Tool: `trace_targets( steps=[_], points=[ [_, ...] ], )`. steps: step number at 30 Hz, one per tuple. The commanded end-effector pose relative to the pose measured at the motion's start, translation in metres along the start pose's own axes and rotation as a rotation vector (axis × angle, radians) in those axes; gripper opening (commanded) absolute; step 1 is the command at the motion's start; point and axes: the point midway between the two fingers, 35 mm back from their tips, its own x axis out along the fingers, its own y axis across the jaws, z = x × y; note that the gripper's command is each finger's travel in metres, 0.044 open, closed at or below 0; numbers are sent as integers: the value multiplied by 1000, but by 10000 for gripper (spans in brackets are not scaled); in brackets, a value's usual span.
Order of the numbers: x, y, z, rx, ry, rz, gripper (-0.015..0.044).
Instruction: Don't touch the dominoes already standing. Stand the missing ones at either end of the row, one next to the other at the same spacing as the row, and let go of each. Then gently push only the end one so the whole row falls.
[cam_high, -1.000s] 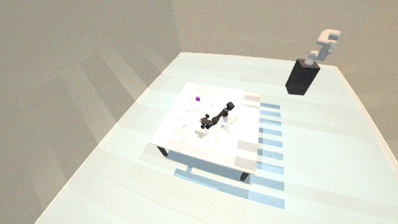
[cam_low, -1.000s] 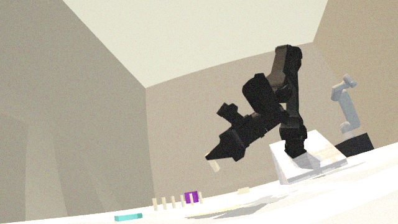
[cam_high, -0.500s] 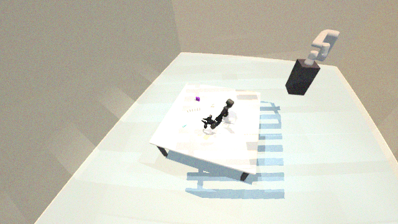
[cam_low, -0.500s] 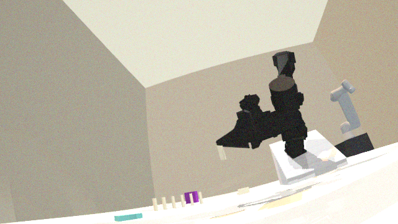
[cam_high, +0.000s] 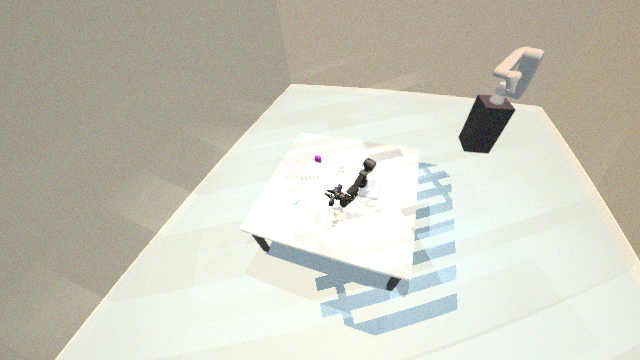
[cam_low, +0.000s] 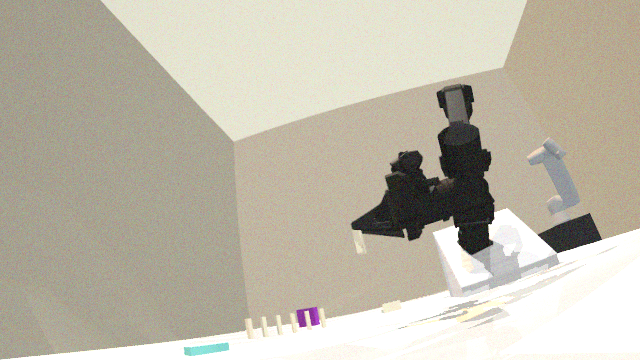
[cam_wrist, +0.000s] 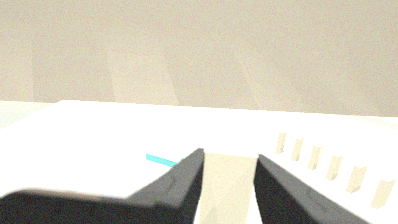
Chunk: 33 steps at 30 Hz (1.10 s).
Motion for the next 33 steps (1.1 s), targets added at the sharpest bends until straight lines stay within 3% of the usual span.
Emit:
trace_targets(
  steps=[1, 33],
  points=[
    [0, 0, 0, 6, -3, -1, 107],
    [5, 8, -61, 4, 2, -4, 107]
  ],
)
